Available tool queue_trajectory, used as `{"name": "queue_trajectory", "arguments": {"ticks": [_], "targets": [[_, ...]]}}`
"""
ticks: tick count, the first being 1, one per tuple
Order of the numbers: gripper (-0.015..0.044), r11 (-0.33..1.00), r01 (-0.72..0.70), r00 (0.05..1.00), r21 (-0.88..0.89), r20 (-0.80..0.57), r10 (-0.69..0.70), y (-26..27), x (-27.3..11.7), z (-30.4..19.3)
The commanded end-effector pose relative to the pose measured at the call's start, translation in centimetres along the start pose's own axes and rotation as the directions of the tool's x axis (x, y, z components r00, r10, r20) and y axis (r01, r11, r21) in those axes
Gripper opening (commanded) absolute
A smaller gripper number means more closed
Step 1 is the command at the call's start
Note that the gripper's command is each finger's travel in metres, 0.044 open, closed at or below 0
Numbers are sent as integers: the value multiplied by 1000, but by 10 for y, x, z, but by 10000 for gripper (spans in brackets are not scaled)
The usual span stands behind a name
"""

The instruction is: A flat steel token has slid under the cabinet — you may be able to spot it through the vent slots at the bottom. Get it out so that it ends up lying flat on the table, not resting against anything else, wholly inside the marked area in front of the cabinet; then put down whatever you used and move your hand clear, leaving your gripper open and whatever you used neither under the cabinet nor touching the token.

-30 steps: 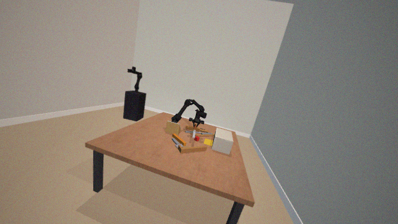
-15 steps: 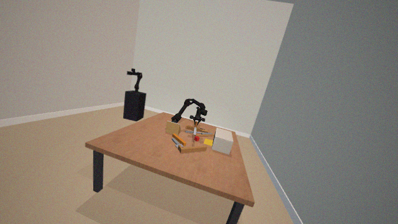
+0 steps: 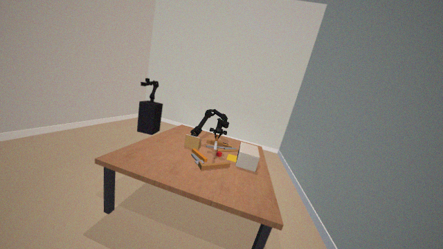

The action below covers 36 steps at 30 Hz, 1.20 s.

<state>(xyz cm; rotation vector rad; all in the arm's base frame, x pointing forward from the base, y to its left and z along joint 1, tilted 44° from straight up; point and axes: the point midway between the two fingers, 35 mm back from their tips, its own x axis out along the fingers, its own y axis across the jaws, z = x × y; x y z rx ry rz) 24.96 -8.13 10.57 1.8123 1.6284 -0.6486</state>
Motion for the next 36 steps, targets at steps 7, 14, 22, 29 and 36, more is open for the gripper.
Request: {"name": "queue_trajectory", "arguments": {"ticks": [7,14,22,29,36], "targets": [[0,1000,-5,1000,5,15,5,-9,-3,14],[0,998,-6,1000,55,15,5,-8,-3,12],[0,993,-7,1000,117,15,5,-8,-3,12],[0,985,-8,1000,171,15,5,-8,-3,11],[0,975,-8,1000,224,15,5,-8,-3,11]]}}
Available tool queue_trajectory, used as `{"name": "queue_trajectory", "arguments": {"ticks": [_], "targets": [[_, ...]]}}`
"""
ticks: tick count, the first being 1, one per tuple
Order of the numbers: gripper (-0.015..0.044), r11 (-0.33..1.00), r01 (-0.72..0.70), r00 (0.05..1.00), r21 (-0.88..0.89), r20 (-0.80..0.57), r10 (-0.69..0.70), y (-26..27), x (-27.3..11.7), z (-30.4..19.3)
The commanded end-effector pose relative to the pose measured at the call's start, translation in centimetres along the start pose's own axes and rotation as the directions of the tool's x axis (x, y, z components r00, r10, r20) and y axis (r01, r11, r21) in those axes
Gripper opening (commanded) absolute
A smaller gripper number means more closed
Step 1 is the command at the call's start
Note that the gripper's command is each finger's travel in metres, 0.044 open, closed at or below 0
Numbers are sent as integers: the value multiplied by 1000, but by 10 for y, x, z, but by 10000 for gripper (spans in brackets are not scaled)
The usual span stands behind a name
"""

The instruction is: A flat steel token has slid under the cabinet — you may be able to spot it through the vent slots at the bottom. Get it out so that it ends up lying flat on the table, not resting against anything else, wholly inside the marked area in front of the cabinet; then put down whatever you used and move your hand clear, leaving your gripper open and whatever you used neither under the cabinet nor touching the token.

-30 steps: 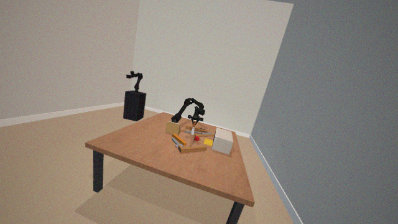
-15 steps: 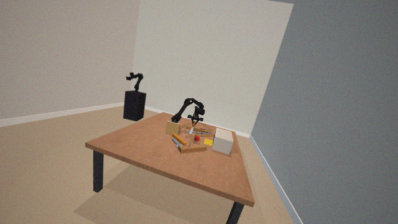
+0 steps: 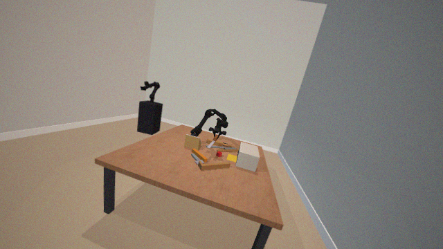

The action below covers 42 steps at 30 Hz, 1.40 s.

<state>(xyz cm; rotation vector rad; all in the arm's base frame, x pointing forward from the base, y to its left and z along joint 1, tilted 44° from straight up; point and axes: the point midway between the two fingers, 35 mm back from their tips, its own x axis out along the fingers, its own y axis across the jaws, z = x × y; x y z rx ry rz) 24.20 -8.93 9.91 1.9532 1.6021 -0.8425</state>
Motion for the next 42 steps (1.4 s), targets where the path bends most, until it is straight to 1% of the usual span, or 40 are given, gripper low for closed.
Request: {"name": "queue_trajectory", "arguments": {"ticks": [1,9,42], "targets": [[0,1000,-3,1000,30,8,2,0,-1,1],[0,998,-3,1000,62,8,3,0,-1,6],[0,995,-4,1000,99,12,3,-7,-2,69]]}}
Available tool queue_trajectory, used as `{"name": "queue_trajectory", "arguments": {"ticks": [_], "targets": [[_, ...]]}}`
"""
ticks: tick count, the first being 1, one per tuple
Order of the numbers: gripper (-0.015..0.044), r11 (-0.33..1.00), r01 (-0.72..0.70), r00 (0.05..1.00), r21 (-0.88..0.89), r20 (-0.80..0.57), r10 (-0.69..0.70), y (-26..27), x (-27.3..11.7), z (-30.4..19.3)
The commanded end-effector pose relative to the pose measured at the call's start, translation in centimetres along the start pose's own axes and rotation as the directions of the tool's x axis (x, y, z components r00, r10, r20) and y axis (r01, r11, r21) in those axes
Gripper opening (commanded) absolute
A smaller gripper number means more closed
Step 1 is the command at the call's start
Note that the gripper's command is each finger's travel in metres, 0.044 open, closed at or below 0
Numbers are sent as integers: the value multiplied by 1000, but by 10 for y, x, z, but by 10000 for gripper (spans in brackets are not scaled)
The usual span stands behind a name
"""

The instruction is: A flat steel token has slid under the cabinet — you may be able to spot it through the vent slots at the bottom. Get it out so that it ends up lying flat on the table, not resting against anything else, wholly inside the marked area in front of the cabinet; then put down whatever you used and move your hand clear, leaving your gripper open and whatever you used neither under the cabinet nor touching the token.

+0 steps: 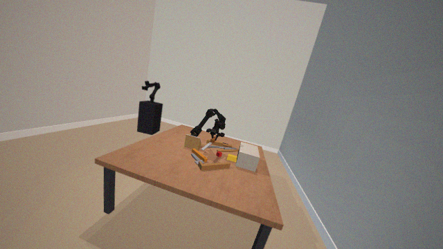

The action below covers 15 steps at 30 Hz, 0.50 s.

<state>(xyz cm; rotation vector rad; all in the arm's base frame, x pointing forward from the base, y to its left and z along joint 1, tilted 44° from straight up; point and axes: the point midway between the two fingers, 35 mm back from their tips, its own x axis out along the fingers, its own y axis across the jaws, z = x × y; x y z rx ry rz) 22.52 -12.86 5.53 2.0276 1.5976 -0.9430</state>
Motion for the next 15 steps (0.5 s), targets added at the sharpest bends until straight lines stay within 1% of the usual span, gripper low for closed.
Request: {"name": "queue_trajectory", "arguments": {"ticks": [1,15], "targets": [[0,1000,-10,1000,-8,18,11,1,-5,10],[0,1000,-11,1000,-8,20,11,0,-5,34]]}}
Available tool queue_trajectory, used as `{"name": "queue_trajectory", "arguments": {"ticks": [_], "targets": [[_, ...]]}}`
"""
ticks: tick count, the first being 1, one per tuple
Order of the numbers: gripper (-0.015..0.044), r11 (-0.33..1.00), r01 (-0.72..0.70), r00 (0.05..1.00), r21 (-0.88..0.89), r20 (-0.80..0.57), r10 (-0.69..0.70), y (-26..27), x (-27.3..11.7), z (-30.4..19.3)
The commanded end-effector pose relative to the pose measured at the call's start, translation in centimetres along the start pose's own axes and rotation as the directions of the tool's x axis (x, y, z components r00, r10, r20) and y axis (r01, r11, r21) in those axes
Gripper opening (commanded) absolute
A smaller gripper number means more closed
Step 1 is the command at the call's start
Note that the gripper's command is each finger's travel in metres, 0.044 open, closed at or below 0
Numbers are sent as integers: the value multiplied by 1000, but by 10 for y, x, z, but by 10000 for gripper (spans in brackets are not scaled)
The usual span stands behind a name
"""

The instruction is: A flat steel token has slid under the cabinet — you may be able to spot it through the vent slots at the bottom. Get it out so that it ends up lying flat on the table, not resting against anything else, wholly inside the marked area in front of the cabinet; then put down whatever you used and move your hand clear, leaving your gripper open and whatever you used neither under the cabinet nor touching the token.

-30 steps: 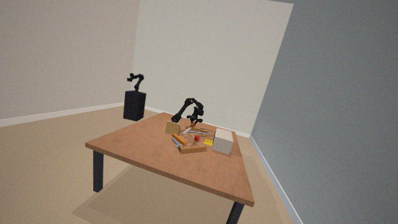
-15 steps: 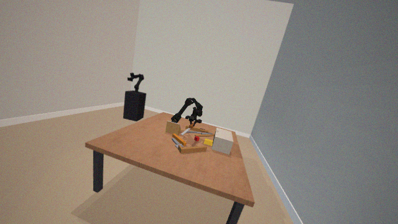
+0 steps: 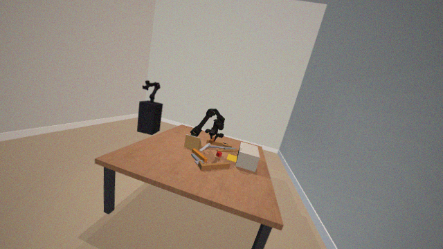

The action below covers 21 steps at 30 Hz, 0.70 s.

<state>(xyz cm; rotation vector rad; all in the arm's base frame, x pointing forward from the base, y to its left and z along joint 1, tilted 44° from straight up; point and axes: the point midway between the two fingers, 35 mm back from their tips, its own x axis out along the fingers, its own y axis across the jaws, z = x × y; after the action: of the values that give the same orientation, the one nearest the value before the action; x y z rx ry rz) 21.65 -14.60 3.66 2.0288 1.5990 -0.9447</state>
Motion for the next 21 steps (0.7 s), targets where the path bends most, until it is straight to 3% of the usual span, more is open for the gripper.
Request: {"name": "queue_trajectory", "arguments": {"ticks": [1,21], "targets": [[0,1000,-12,1000,-10,20,12,2,-5,9],[0,1000,-12,1000,-11,22,13,1,-6,43]]}}
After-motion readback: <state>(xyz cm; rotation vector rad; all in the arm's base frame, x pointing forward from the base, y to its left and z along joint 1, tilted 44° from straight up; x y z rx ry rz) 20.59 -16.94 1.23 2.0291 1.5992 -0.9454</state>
